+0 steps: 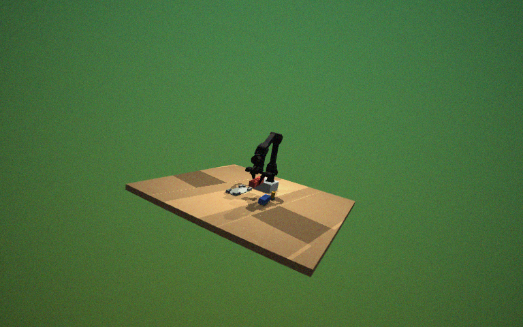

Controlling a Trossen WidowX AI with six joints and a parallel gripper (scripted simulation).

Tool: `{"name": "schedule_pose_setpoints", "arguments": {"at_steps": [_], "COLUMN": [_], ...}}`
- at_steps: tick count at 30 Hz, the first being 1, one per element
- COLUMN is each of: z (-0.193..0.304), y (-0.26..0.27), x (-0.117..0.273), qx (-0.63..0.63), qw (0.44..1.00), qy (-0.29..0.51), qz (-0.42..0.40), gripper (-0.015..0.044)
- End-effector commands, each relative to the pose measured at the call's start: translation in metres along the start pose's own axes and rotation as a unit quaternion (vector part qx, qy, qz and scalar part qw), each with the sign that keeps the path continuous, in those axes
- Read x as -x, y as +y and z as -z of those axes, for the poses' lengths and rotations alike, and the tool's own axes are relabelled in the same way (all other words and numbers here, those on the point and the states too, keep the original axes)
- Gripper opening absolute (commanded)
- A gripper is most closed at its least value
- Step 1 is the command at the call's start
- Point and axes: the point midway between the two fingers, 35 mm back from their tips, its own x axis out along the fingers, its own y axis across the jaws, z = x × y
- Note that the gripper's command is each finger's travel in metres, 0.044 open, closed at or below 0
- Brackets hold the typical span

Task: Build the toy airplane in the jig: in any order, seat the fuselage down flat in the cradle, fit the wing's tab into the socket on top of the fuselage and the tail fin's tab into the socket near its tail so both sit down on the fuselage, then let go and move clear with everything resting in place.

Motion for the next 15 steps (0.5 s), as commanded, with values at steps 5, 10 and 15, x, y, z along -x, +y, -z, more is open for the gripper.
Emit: {"name": "schedule_pose_setpoints", "arguments": {"at_steps": [5, 10, 15], "z": [0.004, 0.004, 0.001], "y": [0.0, -0.001, -0.015], "x": [0.029, 0.03, 0.023], "qx": [-0.002, -0.003, -0.008], "qw": [1.0, 1.0, 1.0], "qy": [-0.003, -0.003, -0.003], "qz": [-0.001, -0.001, 0.0], "gripper": [0.0, 0.0, 0.0]}}
